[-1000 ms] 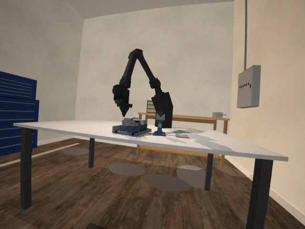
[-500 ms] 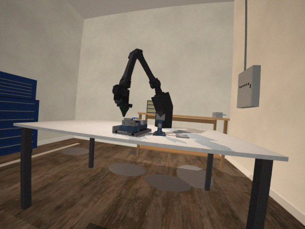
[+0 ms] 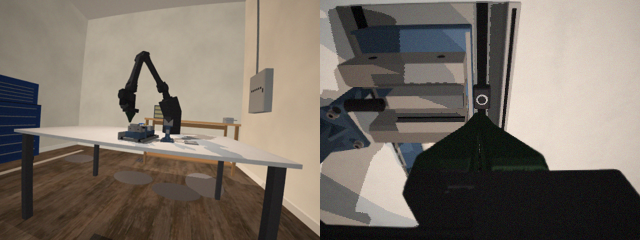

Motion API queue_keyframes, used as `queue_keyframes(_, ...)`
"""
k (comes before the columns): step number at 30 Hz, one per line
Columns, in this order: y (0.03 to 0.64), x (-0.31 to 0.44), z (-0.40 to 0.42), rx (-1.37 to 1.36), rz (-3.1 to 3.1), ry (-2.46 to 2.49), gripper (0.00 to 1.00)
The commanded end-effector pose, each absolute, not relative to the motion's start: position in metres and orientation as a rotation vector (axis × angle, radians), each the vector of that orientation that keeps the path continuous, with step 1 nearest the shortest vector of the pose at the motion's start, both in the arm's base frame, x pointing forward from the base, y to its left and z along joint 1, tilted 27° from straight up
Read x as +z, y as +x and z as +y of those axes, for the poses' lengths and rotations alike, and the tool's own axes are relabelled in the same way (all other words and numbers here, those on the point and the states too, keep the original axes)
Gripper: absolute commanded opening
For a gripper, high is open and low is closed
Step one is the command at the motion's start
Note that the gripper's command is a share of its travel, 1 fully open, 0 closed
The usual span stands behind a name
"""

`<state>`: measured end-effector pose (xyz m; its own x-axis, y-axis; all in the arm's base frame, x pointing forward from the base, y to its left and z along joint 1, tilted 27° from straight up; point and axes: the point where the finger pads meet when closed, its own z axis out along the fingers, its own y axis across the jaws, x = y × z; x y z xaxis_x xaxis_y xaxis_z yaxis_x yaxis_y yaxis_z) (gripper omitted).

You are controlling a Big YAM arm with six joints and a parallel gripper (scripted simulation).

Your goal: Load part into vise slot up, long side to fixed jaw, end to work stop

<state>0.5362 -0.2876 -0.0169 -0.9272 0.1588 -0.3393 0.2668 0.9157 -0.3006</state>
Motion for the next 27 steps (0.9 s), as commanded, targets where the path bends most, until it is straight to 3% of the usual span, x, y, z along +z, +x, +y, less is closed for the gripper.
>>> queue_keyframes(1,0.5452,-0.0189,-0.2959,-0.501,2.752,0.308,0.00)
queue_keyframes(27,0.5398,-0.0239,-0.2927,-0.497,2.763,0.307,0.00)
